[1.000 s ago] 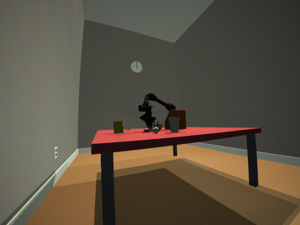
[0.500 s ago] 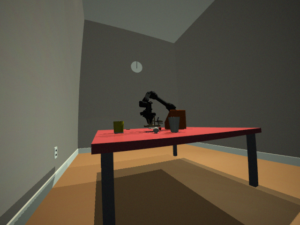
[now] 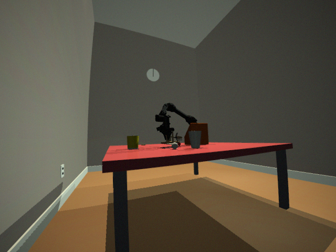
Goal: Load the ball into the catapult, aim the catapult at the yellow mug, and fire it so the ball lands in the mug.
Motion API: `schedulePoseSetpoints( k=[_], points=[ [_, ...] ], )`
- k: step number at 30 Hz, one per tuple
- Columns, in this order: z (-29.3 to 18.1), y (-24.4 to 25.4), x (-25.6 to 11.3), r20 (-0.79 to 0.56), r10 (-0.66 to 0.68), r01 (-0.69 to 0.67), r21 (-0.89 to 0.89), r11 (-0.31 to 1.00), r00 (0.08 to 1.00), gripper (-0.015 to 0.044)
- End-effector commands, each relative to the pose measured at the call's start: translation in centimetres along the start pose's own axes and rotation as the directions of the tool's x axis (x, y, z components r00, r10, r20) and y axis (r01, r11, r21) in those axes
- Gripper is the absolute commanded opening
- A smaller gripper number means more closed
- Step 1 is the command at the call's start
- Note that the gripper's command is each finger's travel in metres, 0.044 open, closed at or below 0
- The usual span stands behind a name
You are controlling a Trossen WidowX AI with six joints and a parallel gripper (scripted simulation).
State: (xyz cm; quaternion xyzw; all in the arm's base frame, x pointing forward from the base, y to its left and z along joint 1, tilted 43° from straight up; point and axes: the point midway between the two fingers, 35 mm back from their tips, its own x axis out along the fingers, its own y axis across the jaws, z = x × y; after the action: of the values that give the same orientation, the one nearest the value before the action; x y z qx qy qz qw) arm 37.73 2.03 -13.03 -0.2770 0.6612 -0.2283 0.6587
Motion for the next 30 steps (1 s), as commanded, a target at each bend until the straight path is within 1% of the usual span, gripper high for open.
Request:
schedulePoseSetpoints(
  k=[1, 16, 22, 30],
  points=[
    [0.1, 0.2, 0.4, 0.010, -0.003, 0.003, -0.010, 1.000, 1.000, 0.0000],
    [0.0, 0.1, 2.9, 0.010, -0.006, 0.006, -0.013, 1.000, 1.000, 0.0000],
    [0.0, 0.0, 2.6, 0.001, -0.002, 0.002, -0.003, 1.000, 1.000, 0.0000],
    [0.0, 0.0, 2.6, 0.001, -0.002, 0.002, -0.003, 1.000, 1.000, 0.0210]
  ],
)
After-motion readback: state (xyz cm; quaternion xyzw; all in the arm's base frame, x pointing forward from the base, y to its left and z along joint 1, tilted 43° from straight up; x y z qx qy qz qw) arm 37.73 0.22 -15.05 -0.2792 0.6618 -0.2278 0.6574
